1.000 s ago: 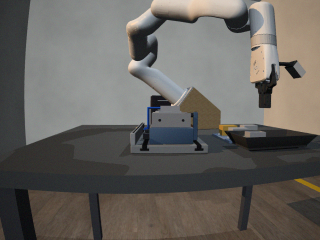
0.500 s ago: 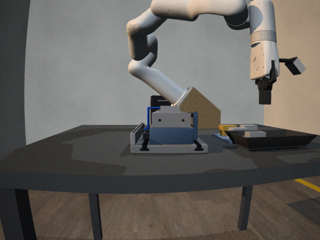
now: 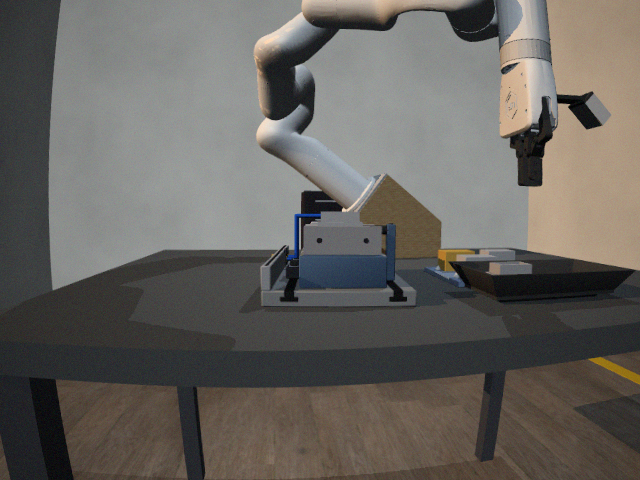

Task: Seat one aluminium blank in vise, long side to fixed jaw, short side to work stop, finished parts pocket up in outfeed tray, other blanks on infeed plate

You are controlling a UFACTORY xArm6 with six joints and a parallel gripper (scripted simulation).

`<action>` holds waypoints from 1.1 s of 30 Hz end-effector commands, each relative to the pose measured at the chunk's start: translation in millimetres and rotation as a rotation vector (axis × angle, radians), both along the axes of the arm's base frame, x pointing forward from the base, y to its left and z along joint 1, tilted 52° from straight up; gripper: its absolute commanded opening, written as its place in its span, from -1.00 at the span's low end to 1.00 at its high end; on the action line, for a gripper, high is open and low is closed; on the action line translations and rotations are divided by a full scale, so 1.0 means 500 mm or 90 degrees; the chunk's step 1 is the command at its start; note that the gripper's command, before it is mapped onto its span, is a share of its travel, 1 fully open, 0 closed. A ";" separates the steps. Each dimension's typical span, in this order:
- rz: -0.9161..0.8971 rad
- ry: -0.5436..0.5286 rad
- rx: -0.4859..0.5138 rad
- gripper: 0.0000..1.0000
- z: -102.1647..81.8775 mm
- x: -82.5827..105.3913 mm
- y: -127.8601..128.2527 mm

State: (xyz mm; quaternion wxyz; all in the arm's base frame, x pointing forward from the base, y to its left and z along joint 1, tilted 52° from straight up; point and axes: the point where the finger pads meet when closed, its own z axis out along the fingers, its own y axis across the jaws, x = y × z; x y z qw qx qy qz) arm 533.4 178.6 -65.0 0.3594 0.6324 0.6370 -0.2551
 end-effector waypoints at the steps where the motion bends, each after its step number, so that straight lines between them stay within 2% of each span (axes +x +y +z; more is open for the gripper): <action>1: 0.001 -0.002 0.001 -1.00 0.012 -0.001 0.016; 10: 0.001 -0.002 0.001 -1.00 0.028 -0.004 0.036; 21: 0.001 -0.002 0.001 -1.00 0.035 -0.004 0.036; 23: 0.001 -0.002 0.002 -1.00 0.063 0.001 0.021; 25: 0.001 -0.001 0.003 -1.00 0.108 0.008 -0.005; 33: 0.001 -0.001 0.005 -1.00 0.199 0.010 -0.064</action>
